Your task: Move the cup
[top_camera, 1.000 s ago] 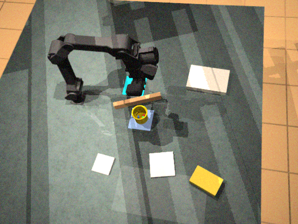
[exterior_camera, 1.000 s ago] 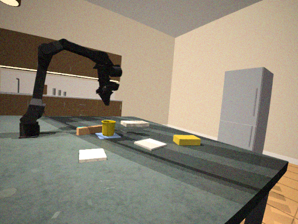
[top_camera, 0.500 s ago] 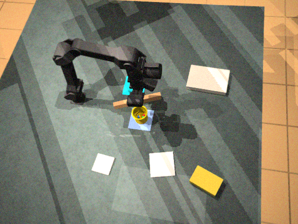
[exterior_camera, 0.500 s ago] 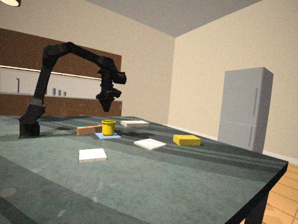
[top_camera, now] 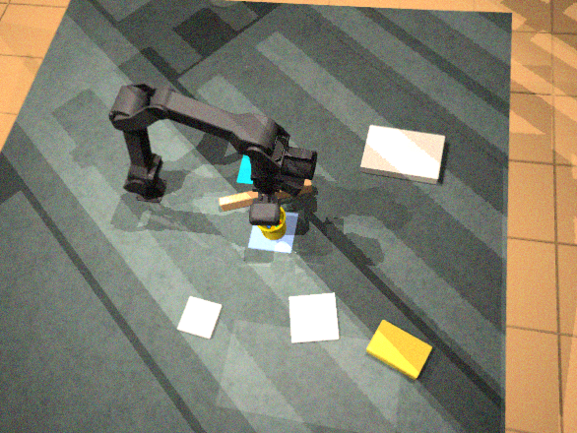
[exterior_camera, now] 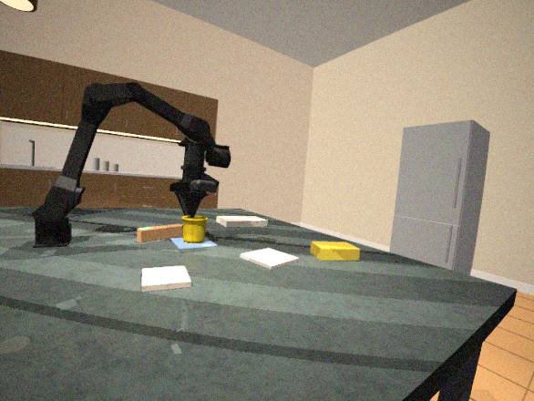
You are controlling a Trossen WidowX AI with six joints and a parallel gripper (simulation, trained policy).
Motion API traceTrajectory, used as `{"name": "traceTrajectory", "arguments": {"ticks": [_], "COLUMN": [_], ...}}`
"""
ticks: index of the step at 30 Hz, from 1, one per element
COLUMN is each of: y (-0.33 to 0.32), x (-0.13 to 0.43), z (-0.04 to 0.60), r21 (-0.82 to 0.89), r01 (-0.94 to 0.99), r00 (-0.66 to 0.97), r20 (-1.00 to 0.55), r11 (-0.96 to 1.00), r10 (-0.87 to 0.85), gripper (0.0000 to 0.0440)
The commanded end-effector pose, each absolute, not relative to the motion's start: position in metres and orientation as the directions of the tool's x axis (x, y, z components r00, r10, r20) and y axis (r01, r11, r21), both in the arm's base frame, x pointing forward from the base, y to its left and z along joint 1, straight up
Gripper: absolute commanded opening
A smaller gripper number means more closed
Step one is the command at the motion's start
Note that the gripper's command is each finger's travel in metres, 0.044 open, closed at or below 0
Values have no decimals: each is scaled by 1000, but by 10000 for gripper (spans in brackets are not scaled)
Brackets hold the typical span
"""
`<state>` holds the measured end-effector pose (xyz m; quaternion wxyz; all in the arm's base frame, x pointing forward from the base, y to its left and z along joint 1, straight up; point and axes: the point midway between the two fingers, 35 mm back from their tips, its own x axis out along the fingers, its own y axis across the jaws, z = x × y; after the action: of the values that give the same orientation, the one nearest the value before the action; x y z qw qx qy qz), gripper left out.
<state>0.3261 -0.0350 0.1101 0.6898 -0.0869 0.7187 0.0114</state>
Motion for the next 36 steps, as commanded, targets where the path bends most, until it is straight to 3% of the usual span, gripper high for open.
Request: {"name": "traceTrajectory", "arguments": {"ticks": [1,9,17,36], "y": [-39,-41,-43,-29], "x": [324,320,316,307], "z": [93,62,53,103], "r21": [-99,-72,-52,-16], "r01": [-175,-265,-381,-508], "r00": [-60,-87,-102,-85], "r20": [-992,-991,-990,-994], "r11": [980,962,923,861], "r10": [-111,-98,-98,-68], "gripper": [168,173,0,15]}}
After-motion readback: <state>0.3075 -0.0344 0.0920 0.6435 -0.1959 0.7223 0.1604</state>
